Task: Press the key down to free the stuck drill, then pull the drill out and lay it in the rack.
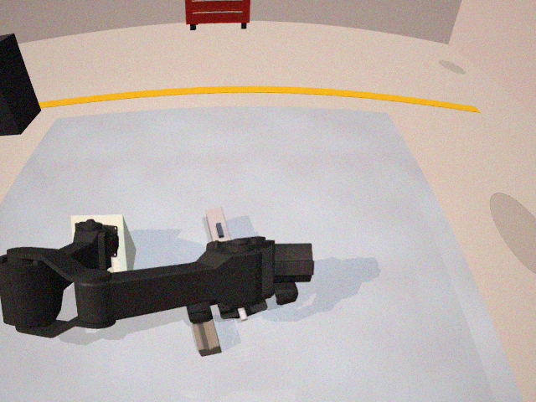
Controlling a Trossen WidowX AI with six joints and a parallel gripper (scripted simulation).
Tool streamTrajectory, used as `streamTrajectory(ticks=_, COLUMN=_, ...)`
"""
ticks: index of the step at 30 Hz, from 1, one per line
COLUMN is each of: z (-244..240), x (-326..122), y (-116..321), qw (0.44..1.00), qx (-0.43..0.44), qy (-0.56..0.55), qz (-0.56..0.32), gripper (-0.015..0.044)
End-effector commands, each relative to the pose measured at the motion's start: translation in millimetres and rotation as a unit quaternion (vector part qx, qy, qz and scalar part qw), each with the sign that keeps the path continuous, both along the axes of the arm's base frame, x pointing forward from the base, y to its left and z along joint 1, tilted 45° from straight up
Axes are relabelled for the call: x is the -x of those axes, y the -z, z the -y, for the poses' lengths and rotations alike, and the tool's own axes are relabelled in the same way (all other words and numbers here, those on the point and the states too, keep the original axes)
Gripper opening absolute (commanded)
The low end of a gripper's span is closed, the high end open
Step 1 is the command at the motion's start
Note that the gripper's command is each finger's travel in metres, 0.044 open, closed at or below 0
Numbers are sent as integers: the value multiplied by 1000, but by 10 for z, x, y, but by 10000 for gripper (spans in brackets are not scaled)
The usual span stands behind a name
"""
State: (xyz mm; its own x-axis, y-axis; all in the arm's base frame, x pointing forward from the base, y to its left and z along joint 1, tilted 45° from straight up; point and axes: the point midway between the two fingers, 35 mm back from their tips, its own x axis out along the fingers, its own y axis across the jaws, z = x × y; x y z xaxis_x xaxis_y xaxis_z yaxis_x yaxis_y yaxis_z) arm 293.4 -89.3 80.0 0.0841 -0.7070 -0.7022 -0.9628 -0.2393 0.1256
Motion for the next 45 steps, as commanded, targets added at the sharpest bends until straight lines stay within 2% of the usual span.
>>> streamTrajectory(ticks=1, z=-18, x=-5, y=-6, qw=1000, qx=-1, qy=-2, qz=0, gripper=0)
streamTrajectory(ticks=23, z=-19, x=-7, y=-11, qw=1000, qx=-1, qy=-2, qz=0, gripper=0)
streamTrajectory(ticks=45, z=165, x=-91, y=-222, qw=1000, qx=0, qy=-2, qz=1, gripper=0)
